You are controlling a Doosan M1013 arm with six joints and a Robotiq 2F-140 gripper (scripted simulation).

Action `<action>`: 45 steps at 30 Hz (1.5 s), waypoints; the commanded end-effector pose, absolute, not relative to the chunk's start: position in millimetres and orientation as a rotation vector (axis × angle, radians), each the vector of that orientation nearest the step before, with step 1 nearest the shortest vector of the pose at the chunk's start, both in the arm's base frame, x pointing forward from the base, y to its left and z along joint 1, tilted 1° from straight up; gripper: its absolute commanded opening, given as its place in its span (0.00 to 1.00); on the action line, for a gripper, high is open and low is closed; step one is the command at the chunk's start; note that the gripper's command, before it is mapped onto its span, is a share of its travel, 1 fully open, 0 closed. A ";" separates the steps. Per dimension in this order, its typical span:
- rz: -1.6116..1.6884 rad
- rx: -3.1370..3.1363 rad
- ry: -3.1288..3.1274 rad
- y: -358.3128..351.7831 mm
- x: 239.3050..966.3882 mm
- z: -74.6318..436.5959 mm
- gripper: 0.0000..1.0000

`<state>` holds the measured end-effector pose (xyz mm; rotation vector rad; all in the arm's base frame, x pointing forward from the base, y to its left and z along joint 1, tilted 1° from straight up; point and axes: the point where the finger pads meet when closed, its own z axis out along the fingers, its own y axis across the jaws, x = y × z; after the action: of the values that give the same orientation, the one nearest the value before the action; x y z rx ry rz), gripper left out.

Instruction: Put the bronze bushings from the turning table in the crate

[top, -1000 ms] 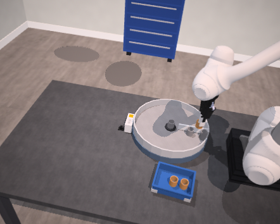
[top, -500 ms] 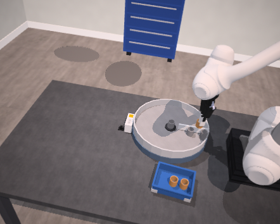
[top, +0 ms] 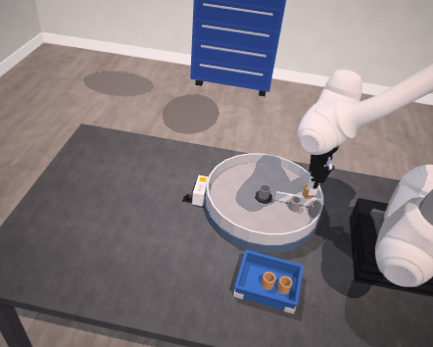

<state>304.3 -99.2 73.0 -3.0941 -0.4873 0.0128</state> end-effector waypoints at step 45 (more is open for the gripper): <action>0.010 -3.094 -0.486 108.4 422.9 76.7 0.00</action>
<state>405.2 82.8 78.2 -3.0915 -0.4939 0.0165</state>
